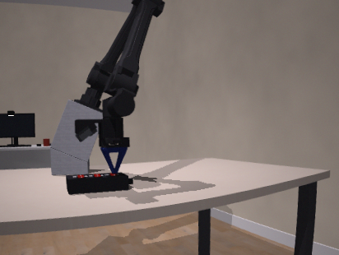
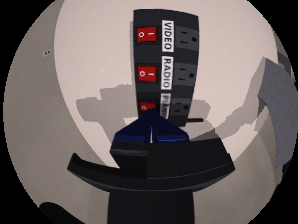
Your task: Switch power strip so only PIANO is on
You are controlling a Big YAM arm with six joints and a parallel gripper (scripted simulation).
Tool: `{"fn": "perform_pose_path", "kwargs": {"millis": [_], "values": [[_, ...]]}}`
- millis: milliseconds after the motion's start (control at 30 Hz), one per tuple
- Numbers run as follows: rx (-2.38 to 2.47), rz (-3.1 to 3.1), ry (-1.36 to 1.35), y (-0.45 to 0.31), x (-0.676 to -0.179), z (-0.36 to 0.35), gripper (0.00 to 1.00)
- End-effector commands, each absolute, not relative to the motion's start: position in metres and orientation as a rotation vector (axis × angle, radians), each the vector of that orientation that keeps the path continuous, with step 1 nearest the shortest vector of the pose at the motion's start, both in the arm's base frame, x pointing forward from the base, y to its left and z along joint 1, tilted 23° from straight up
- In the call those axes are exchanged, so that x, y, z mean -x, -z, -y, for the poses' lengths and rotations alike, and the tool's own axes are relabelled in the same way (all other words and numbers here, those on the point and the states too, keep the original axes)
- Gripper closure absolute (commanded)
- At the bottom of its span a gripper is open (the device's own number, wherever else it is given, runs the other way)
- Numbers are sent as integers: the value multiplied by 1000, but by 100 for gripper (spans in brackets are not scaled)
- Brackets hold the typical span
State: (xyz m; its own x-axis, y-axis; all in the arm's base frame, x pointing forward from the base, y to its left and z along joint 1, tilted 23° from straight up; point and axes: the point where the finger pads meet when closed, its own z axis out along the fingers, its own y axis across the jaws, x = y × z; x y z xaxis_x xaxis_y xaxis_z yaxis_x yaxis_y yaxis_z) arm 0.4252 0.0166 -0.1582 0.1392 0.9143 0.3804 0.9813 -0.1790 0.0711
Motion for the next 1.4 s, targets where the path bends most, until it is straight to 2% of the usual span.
{"fn": "perform_pose_path", "kwargs": {"millis": [0,733,1367], "values": [[2218,1893,522,165,-438,-22,100],[2232,1889,538,114,-431,6,100],[2220,1887,520,121,-427,3,100]]}}
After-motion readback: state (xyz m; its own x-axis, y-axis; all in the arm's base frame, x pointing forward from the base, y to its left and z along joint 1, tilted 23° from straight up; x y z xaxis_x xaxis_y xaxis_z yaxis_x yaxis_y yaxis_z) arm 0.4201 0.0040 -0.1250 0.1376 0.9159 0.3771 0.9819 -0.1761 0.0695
